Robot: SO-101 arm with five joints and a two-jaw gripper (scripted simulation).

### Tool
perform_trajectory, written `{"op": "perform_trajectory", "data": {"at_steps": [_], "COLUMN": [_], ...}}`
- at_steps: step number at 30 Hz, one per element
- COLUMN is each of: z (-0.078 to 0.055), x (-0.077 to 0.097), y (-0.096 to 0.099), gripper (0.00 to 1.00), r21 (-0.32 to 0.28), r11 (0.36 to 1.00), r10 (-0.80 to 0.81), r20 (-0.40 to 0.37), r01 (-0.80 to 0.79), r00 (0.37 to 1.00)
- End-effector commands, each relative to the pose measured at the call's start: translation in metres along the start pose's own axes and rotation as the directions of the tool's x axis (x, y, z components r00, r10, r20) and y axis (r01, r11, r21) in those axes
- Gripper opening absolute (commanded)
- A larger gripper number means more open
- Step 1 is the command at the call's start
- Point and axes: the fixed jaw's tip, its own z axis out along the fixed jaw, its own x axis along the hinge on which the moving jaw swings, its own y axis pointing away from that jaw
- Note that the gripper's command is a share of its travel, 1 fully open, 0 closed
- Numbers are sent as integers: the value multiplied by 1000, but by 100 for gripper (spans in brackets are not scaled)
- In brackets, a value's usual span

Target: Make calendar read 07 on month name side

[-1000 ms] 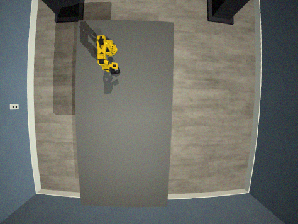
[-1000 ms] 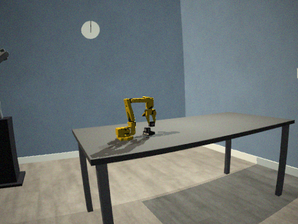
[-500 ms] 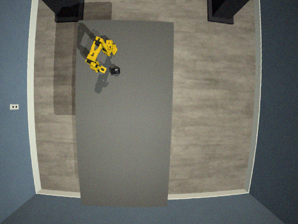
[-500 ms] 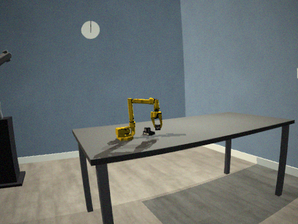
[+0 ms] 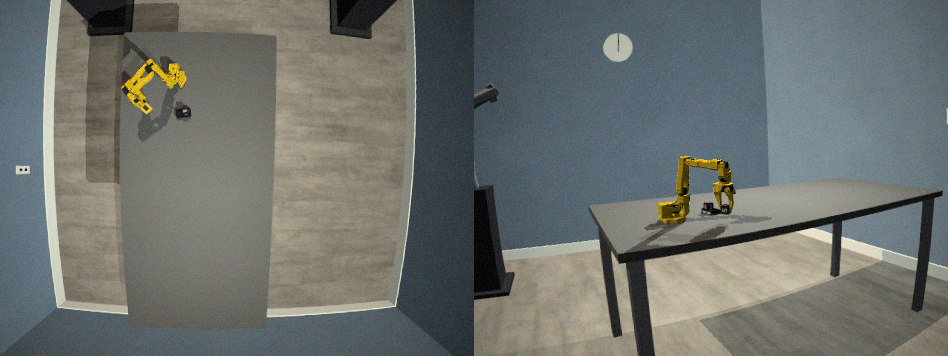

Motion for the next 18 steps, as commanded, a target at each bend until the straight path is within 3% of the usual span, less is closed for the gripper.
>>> {"op": "perform_trajectory", "data": {"at_steps": [1,18], "z": [-7,-9], "x": [8,13], "y": [-10,-13], "gripper": [0,0], "r21": [63,88], "r11": [997,995], "r10": [33,56], "r20": [2,3], "r01": [-33,-56], "r00": [999,998]}}
